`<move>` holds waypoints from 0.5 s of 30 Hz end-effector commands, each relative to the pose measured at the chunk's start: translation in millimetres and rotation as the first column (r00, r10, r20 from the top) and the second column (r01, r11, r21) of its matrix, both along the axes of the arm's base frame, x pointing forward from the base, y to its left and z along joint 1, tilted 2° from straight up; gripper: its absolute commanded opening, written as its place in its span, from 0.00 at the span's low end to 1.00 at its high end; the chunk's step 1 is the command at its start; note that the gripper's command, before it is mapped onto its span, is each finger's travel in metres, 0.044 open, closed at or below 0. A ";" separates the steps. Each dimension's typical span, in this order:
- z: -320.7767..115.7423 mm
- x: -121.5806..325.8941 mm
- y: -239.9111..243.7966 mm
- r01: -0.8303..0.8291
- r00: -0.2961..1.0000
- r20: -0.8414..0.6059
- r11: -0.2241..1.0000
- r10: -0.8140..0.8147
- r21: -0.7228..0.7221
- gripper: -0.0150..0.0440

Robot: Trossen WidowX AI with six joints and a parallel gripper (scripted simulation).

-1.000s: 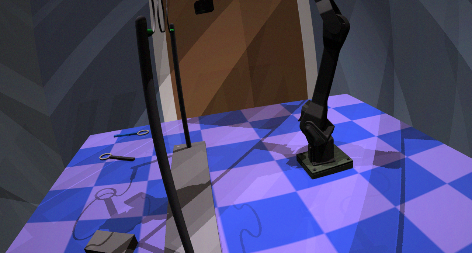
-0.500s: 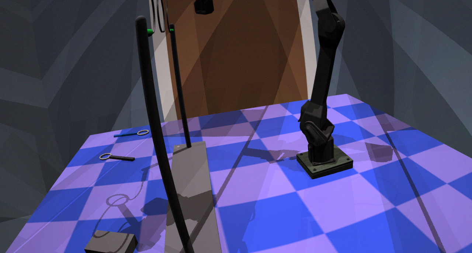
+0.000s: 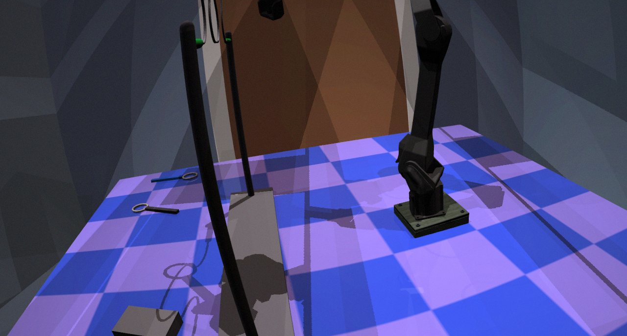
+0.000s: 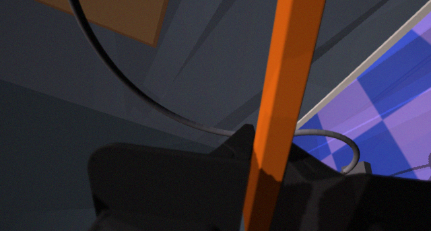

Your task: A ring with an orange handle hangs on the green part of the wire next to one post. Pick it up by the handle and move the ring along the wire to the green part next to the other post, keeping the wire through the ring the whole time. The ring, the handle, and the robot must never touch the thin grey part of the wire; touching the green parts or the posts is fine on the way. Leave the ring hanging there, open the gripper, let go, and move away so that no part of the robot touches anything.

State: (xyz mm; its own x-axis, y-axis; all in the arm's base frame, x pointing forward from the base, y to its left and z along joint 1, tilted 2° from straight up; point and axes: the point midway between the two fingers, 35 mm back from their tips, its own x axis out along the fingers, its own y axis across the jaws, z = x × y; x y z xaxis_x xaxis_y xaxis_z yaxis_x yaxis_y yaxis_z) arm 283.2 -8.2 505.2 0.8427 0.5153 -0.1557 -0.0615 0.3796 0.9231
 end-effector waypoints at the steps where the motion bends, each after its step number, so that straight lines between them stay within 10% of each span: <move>1: -0.2 -0.2 -0.5 0.005 1.000 0.012 0.998 -0.004 -0.059 0.00; 15: -5.2 0.4 -3.1 0.022 0.999 0.031 0.975 -0.016 -0.221 0.00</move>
State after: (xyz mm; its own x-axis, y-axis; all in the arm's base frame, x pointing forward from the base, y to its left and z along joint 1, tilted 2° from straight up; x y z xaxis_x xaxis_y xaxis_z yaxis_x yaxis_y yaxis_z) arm 283.8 -11.0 499.8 0.8540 0.4683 -0.2267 -0.0706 0.5360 0.8412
